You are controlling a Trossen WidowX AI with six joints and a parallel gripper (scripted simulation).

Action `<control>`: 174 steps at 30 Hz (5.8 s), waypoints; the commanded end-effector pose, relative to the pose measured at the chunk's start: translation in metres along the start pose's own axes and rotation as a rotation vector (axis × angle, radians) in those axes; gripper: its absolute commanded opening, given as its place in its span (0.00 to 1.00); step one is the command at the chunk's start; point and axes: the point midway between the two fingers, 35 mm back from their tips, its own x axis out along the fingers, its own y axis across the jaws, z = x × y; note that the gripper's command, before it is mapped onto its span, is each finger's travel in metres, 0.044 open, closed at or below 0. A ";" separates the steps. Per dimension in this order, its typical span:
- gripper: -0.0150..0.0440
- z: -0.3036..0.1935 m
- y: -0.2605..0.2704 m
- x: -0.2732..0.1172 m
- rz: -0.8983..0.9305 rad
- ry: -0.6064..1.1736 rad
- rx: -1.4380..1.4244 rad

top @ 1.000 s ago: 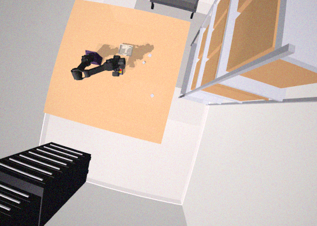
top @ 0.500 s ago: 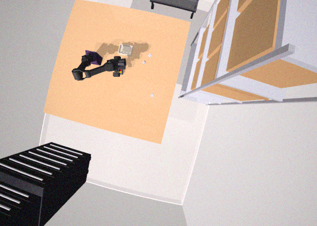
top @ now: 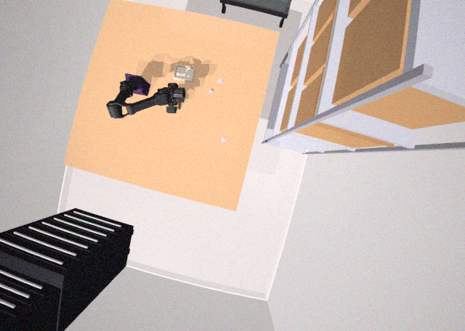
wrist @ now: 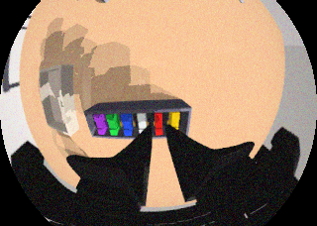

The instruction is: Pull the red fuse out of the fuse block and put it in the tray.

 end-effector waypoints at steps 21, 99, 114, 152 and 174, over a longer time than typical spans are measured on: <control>0.38 -0.001 -0.001 0.010 -0.004 0.003 -0.005; 0.25 0.000 0.000 -0.013 -0.001 0.003 -0.004; 0.25 -0.001 0.000 -0.020 -0.002 0.003 -0.004; 0.25 0.025 0.054 -0.052 0.016 -0.005 -0.007; 0.25 0.040 0.185 -0.052 0.018 -0.003 -0.005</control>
